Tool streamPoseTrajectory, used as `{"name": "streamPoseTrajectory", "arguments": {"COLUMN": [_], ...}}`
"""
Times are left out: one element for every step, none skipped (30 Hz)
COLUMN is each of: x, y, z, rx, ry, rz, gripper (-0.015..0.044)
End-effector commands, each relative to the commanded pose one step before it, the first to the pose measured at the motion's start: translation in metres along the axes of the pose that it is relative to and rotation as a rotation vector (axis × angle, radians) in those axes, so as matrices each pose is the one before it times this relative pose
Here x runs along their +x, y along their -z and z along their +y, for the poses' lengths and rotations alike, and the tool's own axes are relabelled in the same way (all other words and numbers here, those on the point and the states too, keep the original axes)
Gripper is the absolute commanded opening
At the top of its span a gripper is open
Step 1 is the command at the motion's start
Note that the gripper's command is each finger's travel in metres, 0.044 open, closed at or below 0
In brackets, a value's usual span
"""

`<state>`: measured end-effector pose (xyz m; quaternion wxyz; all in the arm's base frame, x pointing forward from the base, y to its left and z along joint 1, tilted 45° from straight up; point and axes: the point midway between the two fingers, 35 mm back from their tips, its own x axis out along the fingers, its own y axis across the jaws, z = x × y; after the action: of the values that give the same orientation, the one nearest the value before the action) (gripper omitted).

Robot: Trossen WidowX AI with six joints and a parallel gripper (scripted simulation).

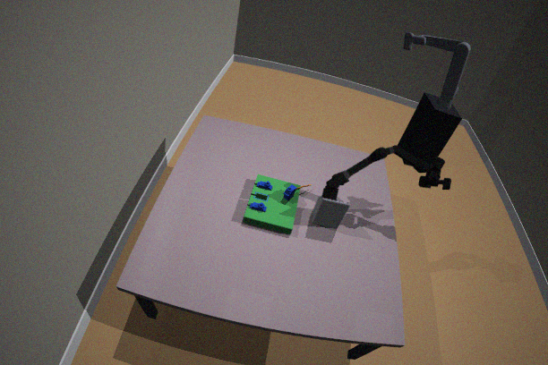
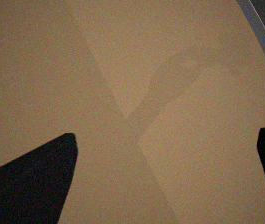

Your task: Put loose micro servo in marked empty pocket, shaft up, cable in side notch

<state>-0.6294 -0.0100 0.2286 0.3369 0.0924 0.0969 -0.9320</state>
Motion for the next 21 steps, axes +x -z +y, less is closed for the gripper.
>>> {"name": "streamPoseTrajectory", "arguments": {"x": [-0.00056, -0.00083, -0.00143, -0.00186, -0.00287, -0.00384, -0.00485, -0.00539, -0.00512, -0.00277, -0.00345, -0.00432, -0.00503, -0.00607, -0.00603, -0.00553, -0.00568, -0.00549, -0.00571, -0.00553, -0.00533], "y": [0.00029, 0.00043, 0.00009, 0.00126, 0.00199, 0.00264, 0.0032, 0.00364, -0.00013, 0.00158, 0.00226, 0.0028, 0.00322, 0.0029, 0.00286, 0.003, 0.00303, 0.00321, 0.00294, 0.00273, 0.00295], "z": [-0.00069, -0.00102, -0.00121, -0.00214, -0.00336, -0.00453, -0.00573, -0.00647, -0.00407, -0.00325, -0.00404, -0.0051, -0.00601, -0.00676, -0.00679, -0.00692, -0.00722, -0.00753, -0.00768, -0.00756, -0.00773], "rx": [-0.0013, -0.002, 0.0033, 0.0085, 0.0128, 0.0171, 0.0214, 0.0248, -0.0003, 0.0117, 0.0163, 0.0204, 0.024, 0.0198, 0.0198, 0.0228, 0.0236, 0.0267, 0.0245, 0.0241, 0.027], "ry": [0.00352, 0.00523, 0.00259, 0.00596, 0.00934, 0.01257, 0.01591, 0.01793, 0.00941, 0.00889, 0.01125, 0.01417, 0.01667, 0.01824, 0.01826, 0.019, 0.01973, 0.02008, 0.0206, 0.02051, 0.0202], "rz": [0.00119, 0.00177, 0.00004, 0.00329, 0.005, 0.00657, 0.008, 0.00896, 0.00031, 0.00402, 0.00576, 0.00706, 0.00802, 0.00767, 0.00745, 0.00676, 0.00673, 0.00725, 0.00686, 0.00633, 0.00641], "gripper": [0.0426, 0.044, 0.044, 0.044, 0.044, 0.044, 0.044, 0.044, 0.044, 0.044, 0.044, 0.044, 0.044, 0.044, 0.044, 0.044, 0.044, 0.044, 0.044, 0.044, 0.044]}}
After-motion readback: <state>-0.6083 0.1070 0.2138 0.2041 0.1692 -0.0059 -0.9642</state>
